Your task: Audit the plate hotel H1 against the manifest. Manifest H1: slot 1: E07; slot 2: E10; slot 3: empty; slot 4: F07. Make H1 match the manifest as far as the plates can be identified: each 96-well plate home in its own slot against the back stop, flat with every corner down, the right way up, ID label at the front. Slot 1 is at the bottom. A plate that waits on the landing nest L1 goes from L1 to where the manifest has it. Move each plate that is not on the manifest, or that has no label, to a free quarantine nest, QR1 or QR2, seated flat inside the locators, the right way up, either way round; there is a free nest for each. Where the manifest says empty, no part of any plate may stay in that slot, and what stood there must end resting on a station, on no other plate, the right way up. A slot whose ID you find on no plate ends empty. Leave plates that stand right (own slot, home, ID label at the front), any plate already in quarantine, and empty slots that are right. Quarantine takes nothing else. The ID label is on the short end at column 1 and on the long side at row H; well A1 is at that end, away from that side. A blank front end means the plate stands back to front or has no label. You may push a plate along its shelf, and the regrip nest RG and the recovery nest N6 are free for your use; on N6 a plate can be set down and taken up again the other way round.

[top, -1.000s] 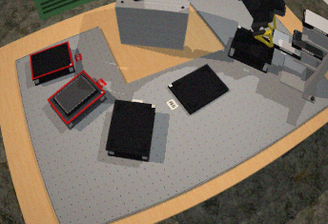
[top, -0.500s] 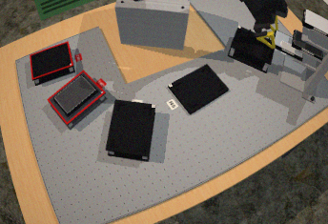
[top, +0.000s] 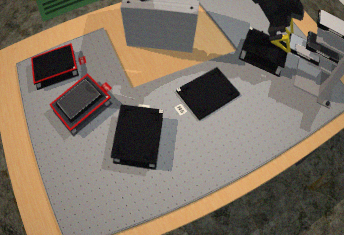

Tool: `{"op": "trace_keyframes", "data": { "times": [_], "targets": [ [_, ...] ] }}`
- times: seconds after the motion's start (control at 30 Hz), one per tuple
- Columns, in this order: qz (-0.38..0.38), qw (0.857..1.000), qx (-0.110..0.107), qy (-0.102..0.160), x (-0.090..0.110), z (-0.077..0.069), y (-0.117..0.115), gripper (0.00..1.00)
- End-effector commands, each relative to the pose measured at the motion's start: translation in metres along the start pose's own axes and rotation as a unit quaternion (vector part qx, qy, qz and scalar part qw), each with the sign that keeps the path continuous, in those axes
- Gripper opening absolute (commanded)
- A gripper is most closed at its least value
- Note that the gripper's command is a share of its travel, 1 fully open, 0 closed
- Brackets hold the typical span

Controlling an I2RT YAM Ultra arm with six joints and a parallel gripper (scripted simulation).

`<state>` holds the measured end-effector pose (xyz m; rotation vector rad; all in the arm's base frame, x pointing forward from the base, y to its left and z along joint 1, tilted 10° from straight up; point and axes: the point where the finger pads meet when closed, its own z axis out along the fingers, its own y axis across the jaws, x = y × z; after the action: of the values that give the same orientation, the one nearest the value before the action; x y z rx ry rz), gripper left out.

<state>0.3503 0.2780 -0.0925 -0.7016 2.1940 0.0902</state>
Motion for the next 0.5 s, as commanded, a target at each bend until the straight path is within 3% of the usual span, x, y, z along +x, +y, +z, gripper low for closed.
{"op": "trace_keyframes", "data": {
  "times": [0.0,0.3,0.33,0.47],
  "targets": [
    [0.003,1.000,-0.002,-0.021,-0.019,0.004,0.001,0.86],
    [0.002,1.000,-0.001,-0.013,-0.013,0.003,0.001,0.86],
    [0.003,1.000,-0.004,-0.031,-0.028,0.004,0.003,0.86],
    [0.003,1.000,-0.003,-0.031,-0.028,0.004,0.003,0.86]
  ]
}}
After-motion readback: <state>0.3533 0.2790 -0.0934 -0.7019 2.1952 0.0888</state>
